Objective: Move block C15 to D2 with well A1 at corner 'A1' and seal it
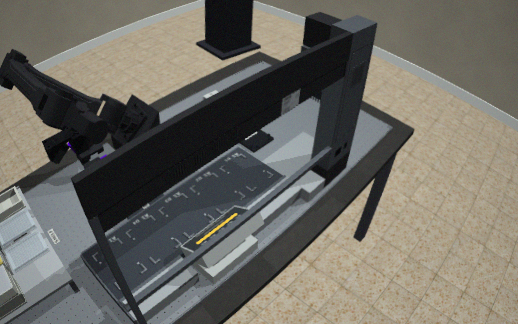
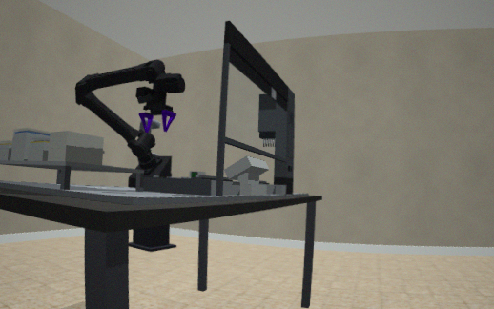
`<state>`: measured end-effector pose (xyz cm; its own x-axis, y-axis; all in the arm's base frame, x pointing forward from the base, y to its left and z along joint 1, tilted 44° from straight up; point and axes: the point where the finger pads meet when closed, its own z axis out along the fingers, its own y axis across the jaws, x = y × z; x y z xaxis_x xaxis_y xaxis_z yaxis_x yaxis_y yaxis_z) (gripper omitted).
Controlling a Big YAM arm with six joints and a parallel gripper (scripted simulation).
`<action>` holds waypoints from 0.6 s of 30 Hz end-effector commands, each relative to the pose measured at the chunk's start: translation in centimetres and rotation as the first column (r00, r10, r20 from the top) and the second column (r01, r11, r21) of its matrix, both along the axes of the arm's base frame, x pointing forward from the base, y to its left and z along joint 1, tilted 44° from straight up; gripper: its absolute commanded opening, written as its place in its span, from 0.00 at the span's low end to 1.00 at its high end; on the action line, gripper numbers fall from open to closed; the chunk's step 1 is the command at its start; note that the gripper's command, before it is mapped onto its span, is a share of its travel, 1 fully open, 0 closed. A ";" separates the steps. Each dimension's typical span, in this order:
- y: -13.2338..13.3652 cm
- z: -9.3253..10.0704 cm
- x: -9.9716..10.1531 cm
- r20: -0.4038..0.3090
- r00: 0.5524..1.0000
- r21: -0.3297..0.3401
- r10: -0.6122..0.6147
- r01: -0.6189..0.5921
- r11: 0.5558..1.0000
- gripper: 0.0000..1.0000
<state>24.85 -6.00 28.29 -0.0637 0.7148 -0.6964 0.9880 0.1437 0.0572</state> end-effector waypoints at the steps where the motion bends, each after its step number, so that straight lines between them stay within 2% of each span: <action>1: -1.1 3.7 1.0 0.054 0.998 0.003 0.026 -0.026 1.000 1.00; 6: -2.9 5.6 1.2 0.056 0.998 0.001 0.026 -0.026 1.000 1.00; 11: -4.0 6.3 1.6 0.042 0.999 -0.001 0.027 -0.027 1.000 1.00; 18: -6.5 8.9 1.9 0.043 0.999 -0.008 0.027 -0.026 1.000 1.00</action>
